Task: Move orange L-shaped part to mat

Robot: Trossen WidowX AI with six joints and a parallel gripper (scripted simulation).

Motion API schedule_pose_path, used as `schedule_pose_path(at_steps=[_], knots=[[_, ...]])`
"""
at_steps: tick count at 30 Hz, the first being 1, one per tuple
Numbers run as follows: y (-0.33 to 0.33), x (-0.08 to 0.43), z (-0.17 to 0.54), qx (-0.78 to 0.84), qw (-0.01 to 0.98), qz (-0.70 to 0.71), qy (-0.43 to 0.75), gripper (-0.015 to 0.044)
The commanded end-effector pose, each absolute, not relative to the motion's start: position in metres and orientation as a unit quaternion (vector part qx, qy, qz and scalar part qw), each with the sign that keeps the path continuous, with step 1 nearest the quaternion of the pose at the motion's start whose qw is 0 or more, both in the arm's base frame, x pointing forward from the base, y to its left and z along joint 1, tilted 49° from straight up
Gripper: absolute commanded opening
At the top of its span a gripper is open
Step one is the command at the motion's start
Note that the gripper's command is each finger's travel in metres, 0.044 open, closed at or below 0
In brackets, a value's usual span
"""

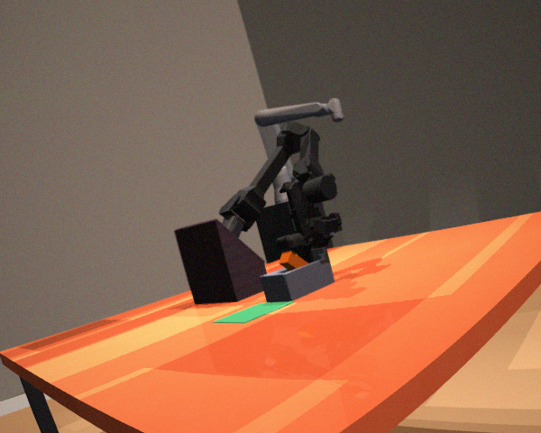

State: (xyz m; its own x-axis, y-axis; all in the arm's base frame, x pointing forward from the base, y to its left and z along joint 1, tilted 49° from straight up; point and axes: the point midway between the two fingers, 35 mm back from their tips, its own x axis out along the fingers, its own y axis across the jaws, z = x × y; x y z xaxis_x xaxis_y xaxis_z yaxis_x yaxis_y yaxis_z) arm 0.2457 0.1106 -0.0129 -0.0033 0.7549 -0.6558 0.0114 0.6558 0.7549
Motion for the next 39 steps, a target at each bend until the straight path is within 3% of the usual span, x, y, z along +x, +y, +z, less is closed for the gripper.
schedule_pose_path(at_steps=[1, 30, 39], knots=[[0.113, 0.242, -0.017, 0.299, 0.635, 0.287, 0.651, 0.0180], [0.108, 0.244, 0.002, 0.299, 0.636, 0.287, 0.651, 0.0180], [0.034, 0.246, 0.050, 0.296, 0.637, 0.284, 0.652, 0.0180]])
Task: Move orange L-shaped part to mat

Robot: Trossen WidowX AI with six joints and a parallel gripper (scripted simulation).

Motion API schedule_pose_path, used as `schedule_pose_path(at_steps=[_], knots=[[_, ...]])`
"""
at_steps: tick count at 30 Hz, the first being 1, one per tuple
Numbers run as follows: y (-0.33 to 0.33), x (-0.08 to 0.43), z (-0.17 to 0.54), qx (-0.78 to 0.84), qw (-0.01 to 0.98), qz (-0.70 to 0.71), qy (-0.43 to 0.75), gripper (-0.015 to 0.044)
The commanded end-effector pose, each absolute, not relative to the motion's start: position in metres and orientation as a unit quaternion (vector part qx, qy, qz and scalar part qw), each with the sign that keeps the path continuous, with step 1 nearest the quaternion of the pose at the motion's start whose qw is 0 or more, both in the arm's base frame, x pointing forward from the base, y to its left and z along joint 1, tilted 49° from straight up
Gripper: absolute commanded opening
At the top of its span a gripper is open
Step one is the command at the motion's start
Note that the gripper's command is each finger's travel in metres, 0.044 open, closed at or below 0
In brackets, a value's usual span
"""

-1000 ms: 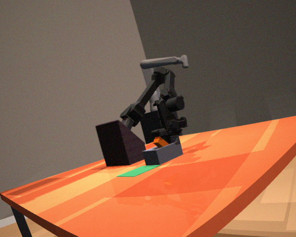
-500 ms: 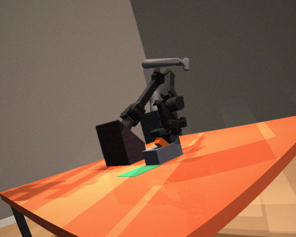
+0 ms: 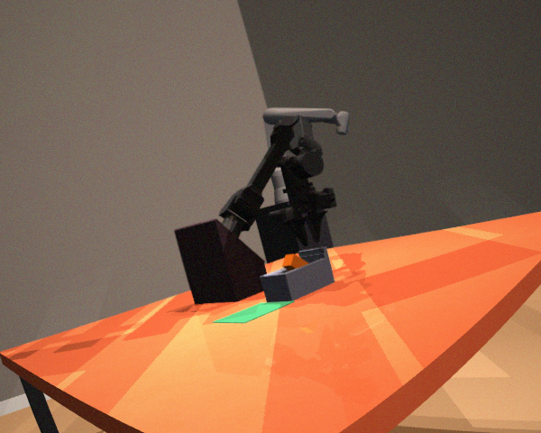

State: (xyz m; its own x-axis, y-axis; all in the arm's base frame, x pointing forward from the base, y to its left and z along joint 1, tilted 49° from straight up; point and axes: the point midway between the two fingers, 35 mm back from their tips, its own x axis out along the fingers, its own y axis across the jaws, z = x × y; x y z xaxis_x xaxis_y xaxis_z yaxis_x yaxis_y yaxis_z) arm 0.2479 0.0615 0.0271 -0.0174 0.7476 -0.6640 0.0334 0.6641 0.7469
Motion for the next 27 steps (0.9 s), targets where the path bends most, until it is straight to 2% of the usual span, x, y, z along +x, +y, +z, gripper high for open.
schedule_pose_path(at_steps=[1, 27], knots=[[0.0300, 0.2450, 0.0533, 0.297, 0.636, 0.285, 0.652, 0.0180], [0.0308, 0.2458, 0.0518, 0.301, 0.637, 0.283, 0.651, 0.0180]])
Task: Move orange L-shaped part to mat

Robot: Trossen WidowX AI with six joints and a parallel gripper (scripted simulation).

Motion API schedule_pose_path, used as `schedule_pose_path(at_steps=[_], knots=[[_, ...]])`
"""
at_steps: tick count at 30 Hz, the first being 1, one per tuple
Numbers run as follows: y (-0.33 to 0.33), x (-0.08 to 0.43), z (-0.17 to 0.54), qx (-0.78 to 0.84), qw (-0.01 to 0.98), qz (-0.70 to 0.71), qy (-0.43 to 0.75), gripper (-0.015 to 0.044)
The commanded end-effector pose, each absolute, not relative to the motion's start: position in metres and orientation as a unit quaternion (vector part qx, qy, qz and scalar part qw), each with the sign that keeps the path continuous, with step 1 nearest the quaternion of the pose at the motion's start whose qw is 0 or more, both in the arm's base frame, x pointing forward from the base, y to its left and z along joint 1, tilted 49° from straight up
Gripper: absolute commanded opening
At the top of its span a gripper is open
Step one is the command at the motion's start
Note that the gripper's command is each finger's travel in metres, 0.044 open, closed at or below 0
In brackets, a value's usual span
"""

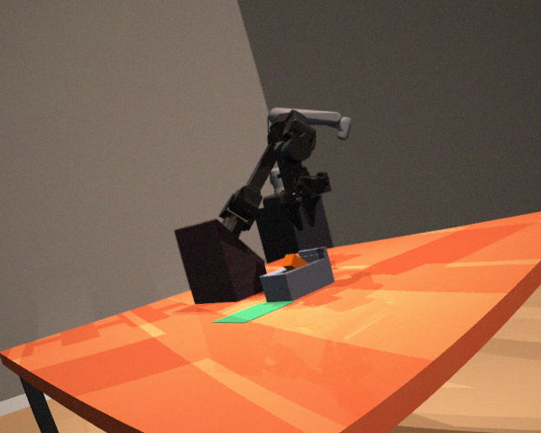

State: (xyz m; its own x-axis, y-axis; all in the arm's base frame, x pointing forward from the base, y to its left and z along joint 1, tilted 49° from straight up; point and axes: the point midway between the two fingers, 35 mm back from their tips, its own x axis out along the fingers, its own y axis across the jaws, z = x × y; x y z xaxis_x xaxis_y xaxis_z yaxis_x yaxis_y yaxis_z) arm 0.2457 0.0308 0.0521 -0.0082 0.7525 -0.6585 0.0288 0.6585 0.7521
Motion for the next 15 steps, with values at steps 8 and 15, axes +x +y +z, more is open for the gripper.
schedule_pose_path(at_steps=[8, 15], knots=[[0.027, 0.247, 0.048, 0.335, 0.620, 0.247, 0.665, 0.0259], [0.003, 0.253, 0.024, 0.529, 0.465, -0.004, 0.710, 0.0280]])
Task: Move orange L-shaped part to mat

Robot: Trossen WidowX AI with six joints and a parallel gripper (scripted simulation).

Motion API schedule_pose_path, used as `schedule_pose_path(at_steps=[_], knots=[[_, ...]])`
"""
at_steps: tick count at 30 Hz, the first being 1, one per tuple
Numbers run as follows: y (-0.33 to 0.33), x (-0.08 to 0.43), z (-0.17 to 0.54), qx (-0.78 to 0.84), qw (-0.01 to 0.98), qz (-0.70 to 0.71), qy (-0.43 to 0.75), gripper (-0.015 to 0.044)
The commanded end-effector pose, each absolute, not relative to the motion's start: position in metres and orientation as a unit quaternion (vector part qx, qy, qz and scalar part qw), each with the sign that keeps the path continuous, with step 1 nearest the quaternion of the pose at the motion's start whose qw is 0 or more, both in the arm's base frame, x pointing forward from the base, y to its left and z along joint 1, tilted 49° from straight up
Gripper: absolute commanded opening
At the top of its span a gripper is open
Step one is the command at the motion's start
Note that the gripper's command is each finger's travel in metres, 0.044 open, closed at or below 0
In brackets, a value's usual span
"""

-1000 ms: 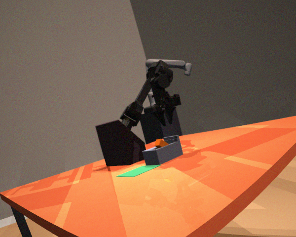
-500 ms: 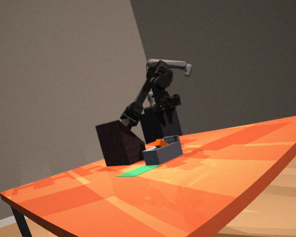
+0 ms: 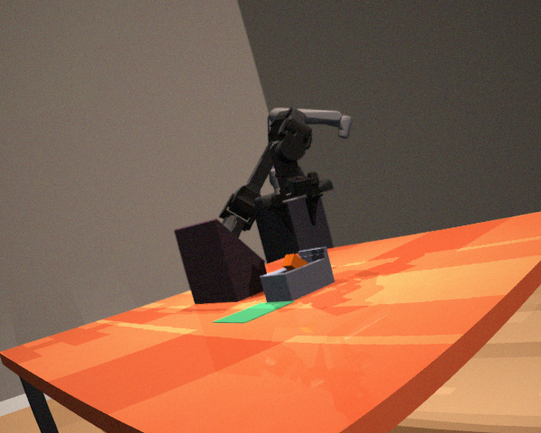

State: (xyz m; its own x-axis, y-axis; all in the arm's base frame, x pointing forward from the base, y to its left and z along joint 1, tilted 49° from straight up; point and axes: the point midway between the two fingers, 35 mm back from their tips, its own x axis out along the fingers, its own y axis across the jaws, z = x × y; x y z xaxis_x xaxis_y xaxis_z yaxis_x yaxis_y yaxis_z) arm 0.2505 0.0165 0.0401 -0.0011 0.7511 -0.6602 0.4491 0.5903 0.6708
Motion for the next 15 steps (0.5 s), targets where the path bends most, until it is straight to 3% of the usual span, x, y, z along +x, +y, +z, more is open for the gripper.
schedule_pose_path(at_steps=[1, 7, 15], knots=[[-0.001, 0.253, 0.020, 0.554, 0.434, -0.044, 0.709, 0.0280], [-0.021, 0.254, -0.002, 0.658, 0.248, -0.254, 0.665, 0.0280], [-0.022, 0.254, -0.003, 0.660, 0.242, -0.260, 0.662, 0.0280]])
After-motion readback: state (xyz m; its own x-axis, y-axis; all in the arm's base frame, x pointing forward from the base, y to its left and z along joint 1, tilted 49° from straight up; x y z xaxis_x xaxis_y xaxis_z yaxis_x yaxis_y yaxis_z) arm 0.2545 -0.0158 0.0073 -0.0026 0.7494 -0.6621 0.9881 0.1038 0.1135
